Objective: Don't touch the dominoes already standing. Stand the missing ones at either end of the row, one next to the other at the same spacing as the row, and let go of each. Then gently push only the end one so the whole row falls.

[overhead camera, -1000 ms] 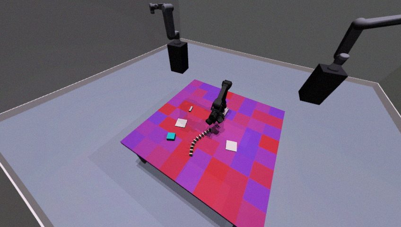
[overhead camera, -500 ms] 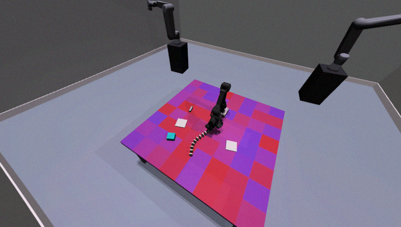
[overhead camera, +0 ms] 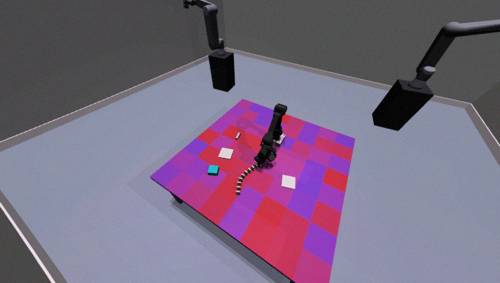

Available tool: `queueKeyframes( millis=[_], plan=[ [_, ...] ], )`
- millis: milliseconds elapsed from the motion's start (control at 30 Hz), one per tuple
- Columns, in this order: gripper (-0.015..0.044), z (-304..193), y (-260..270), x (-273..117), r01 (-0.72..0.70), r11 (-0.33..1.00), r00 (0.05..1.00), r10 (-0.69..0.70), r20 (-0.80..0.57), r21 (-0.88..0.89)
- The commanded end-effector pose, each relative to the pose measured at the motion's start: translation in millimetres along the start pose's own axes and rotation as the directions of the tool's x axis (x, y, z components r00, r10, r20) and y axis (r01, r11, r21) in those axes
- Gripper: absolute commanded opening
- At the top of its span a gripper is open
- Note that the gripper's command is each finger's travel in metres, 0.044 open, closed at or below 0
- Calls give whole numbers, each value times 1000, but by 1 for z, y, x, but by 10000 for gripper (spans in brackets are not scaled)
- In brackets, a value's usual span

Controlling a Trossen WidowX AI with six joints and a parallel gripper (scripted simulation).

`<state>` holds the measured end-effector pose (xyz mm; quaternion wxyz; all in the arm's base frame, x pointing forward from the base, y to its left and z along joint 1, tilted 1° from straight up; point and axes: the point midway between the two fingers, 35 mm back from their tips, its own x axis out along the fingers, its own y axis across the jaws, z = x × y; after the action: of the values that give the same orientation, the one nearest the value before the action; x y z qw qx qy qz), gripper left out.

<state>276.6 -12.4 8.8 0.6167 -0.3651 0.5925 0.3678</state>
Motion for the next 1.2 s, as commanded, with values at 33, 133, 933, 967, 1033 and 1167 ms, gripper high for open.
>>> queueKeyframes(
  millis=[33,133,933,967,1033,1167],
  plan=[
    [0,1,-12,-3,8,1000,1000,-8,4,-3],
    [0,1,-17,-3,9,1000,1000,-9,4,-3],
    [0,-1,-42,-63,11,1000,1000,-11,4,-3],
    [0,-1,-42,-63,11,1000,1000,-11,4,-3],
    [0,-1,-42,-63,11,1000,1000,-11,4,-3],
    [0,-1,-42,-63,11,1000,1000,-11,4,-3]
  ],
)
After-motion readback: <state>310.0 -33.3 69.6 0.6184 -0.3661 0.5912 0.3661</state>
